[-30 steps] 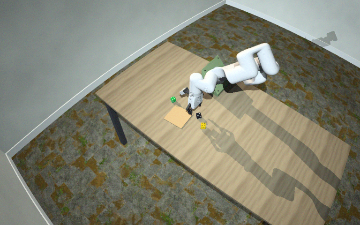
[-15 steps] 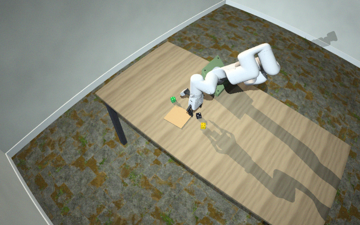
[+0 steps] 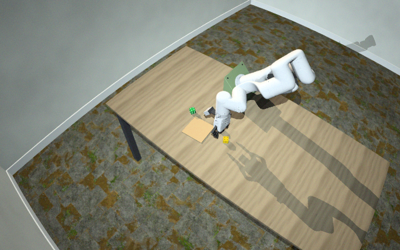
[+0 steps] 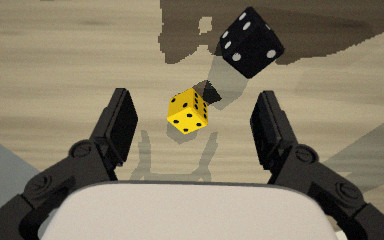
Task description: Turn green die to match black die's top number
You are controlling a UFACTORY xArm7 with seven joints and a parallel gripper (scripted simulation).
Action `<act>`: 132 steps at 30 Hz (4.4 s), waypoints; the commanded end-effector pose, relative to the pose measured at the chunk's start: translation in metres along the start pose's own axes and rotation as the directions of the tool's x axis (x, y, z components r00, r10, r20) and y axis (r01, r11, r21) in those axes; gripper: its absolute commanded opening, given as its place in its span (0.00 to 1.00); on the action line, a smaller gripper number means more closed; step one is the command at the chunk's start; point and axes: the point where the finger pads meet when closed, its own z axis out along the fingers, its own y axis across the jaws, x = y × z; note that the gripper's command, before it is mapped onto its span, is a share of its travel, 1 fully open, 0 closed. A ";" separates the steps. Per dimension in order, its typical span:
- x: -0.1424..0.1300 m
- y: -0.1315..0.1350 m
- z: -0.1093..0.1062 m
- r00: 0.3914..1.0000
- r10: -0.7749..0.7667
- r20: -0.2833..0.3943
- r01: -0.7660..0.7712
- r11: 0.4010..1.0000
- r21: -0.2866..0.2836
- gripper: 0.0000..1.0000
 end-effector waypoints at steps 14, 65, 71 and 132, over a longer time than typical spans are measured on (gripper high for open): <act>-0.004 -0.004 -0.001 1.000 0.002 -0.002 -0.002 1.000 0.003 1.00; -0.004 -0.004 -0.100 1.000 0.002 -0.002 -0.002 1.000 0.003 1.00; -0.004 -0.004 -0.101 1.000 0.002 -0.002 -0.002 1.000 0.003 1.00; 0.245 0.038 -0.050 0.891 0.455 0.000 -0.455 0.891 0.004 0.47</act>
